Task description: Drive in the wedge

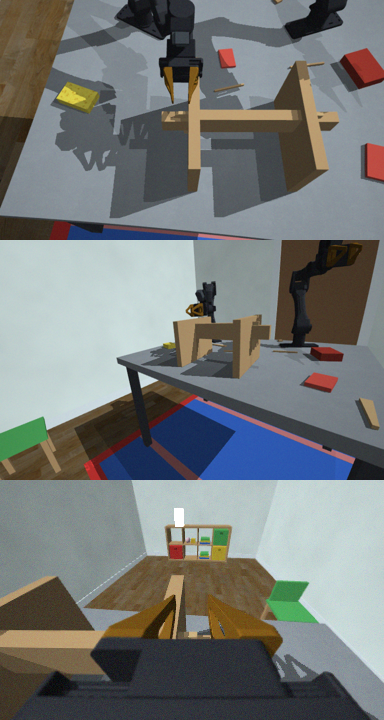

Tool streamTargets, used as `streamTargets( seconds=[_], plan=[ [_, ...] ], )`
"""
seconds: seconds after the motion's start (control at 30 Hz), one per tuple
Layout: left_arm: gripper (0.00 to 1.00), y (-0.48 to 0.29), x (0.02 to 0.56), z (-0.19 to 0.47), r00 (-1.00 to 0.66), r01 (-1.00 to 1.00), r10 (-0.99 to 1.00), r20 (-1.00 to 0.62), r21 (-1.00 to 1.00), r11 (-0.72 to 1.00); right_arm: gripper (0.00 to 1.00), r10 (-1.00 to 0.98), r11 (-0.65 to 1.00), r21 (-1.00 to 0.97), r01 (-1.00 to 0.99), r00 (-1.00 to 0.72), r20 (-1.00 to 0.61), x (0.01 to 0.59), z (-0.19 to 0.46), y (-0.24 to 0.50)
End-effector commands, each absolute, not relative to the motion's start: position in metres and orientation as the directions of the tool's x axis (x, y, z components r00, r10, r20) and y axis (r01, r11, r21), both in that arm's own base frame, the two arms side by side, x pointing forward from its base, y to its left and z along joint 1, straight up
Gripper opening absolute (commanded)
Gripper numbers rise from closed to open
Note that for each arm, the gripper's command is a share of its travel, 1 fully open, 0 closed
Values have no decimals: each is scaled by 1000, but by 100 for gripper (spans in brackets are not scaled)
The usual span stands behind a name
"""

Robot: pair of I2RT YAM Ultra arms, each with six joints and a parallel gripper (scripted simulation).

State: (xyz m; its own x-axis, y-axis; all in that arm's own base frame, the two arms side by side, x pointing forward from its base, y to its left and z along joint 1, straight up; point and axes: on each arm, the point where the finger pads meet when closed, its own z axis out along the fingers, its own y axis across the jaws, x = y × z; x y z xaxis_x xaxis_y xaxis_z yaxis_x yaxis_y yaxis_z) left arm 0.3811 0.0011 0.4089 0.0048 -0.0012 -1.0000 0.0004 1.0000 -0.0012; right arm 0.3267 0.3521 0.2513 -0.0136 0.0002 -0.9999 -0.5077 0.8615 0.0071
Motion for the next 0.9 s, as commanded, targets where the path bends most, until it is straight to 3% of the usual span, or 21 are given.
streamTargets(
  seconds=[0.0,0.23,0.87],
  plan=[
    [40,0,378,433,64,2,3,-998,3,1000,36,98,858,57,-511,53,-994,325,299,352],
    [40,0,378,433,64,2,3,-998,3,1000,36,31,860,22,-510,9,-999,326,294,353],
    [40,0,378,433,64,2,3,-998,3,1000,36,84,859,50,-510,44,-996,324,367,349]
  ],
)
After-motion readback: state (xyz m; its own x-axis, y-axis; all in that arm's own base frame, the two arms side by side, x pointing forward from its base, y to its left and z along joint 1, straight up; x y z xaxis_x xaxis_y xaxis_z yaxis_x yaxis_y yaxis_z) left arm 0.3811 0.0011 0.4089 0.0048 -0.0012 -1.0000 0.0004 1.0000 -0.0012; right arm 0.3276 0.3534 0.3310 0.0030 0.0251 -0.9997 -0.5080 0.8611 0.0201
